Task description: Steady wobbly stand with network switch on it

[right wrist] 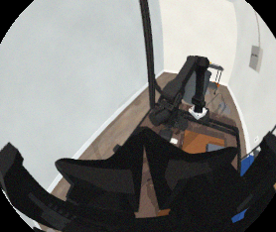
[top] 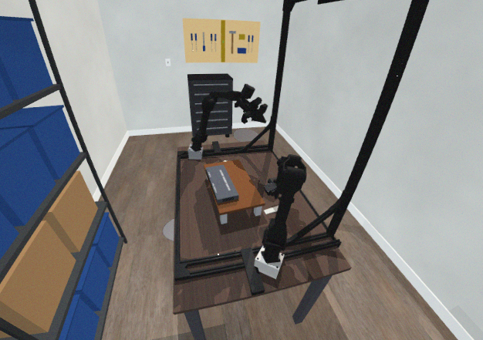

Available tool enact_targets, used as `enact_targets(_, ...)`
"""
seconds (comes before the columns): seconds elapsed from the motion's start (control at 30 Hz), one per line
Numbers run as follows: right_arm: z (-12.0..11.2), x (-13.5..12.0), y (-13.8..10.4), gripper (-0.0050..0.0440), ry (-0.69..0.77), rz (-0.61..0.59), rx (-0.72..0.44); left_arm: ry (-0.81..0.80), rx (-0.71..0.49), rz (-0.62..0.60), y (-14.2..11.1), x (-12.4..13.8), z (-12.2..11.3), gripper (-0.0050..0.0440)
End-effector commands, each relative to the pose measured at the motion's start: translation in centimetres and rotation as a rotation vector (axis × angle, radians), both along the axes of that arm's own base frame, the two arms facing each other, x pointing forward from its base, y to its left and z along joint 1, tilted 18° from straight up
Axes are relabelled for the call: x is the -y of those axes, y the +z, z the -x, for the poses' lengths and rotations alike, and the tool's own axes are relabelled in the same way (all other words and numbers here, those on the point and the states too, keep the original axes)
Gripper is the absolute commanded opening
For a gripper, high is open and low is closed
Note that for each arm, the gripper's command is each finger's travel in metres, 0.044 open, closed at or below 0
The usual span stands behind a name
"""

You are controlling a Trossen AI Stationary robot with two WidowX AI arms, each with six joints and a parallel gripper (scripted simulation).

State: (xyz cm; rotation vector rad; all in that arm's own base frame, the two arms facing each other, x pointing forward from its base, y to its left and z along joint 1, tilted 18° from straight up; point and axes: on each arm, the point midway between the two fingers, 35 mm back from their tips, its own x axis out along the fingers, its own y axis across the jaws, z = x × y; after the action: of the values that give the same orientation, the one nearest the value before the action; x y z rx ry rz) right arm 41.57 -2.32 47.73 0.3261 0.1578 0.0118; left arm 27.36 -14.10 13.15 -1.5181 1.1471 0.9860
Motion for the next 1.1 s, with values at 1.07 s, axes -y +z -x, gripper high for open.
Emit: enact_targets(1.07, 14.2, -0.4, 23.9, 0.0000, -0.123, 0.231, 0.962, 0.000, 0.000, 0.000, 0.0, 0.0, 0.0, 0.0242)
